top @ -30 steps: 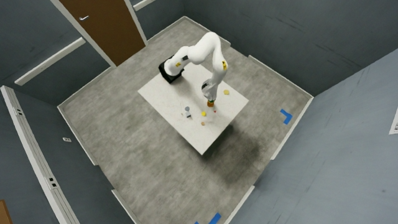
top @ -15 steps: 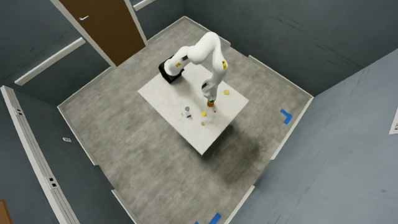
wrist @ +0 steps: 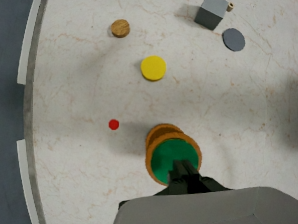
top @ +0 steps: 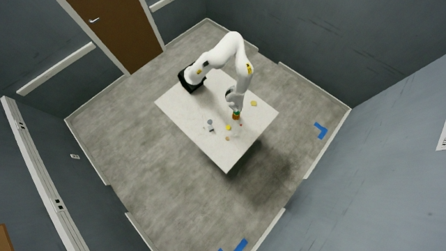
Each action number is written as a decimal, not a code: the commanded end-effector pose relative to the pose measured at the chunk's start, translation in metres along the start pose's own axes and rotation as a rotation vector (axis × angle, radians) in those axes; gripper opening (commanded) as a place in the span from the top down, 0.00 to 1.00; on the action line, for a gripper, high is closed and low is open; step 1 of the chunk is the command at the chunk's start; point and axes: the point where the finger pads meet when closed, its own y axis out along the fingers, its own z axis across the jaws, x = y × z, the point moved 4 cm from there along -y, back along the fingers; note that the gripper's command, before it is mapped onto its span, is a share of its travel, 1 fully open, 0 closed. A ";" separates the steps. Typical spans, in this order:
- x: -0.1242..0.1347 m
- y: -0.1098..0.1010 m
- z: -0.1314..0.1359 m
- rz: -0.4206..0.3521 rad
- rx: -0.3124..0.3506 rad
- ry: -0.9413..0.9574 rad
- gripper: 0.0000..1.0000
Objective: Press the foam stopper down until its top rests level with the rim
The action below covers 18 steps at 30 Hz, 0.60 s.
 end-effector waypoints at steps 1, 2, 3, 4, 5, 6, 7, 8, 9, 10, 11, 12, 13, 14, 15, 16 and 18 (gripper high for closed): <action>0.000 -0.008 -0.001 0.005 0.003 0.000 1.00; 0.000 -0.010 -0.001 0.005 0.003 0.000 1.00; 0.000 -0.011 -0.001 0.005 0.003 0.000 1.00; 0.000 -0.011 -0.001 0.005 0.003 0.000 1.00; 0.000 -0.012 -0.001 0.005 0.003 0.000 1.00; 0.000 -0.012 -0.001 0.005 0.003 0.000 1.00; 0.000 -0.012 -0.001 0.005 0.003 0.000 1.00; 0.000 -0.012 -0.001 0.005 0.003 0.000 1.00; 0.000 -0.012 -0.001 0.005 0.003 0.000 1.00; 0.000 -0.012 -0.001 0.005 0.003 0.000 1.00; 0.000 -0.012 -0.001 0.005 0.003 0.000 1.00; 0.000 -0.012 -0.001 0.005 0.003 0.000 1.00; 0.000 -0.012 -0.001 0.005 0.003 0.000 1.00; 0.000 -0.012 -0.001 0.005 0.003 0.000 1.00; 0.000 -0.012 -0.001 0.005 0.003 0.000 1.00; 0.000 -0.012 -0.001 0.005 0.003 0.000 1.00; 0.000 -0.012 -0.001 0.005 0.003 0.000 1.00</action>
